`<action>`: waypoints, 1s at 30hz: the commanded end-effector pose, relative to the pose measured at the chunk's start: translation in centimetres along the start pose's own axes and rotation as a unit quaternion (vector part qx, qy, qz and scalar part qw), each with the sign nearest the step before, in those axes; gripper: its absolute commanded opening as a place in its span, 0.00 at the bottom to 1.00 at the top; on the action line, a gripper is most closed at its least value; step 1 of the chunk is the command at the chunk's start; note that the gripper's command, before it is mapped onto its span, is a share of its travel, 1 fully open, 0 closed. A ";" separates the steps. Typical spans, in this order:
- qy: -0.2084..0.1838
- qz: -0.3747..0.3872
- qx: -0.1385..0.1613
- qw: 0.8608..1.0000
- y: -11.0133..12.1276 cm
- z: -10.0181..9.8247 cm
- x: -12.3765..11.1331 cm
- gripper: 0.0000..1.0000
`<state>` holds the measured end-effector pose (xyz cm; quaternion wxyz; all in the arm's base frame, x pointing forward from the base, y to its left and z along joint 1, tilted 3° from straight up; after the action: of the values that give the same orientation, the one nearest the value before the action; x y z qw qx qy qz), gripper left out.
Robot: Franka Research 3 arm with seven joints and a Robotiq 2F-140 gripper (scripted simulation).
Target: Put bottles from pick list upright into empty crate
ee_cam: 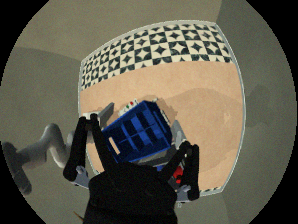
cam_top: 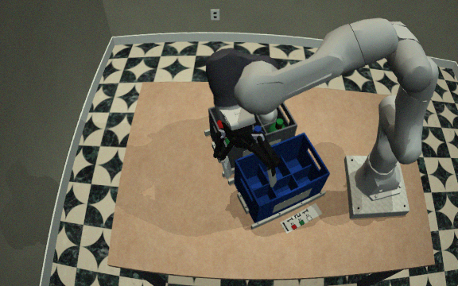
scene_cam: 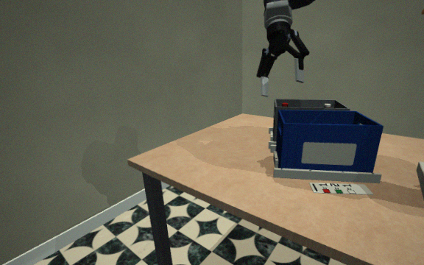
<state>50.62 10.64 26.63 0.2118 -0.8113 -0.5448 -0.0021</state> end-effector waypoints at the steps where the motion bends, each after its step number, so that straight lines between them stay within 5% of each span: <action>1: 0.000 0.000 0.000 1.000 0.0 0.0 0.0 1.00; 17: 0.000 0.000 0.000 1.000 0.0 0.0 0.0 1.00; 18: 0.000 0.000 0.000 1.000 -0.2 -0.5 0.1 0.38; 30: 0.000 0.000 0.000 1.000 -2.3 -5.8 1.9 0.38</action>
<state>51.27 10.97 31.85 0.2061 -0.8078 -0.5521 -0.0140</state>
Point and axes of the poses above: the point where the finger pads meet when closed, its own z axis out along the fingers, its own y axis across the jaws, x = y × z, the point moved 4 cm from there along -z, back along the fingers, and after that the axes turned 4 degrees about -z, right-handed, at the moved point
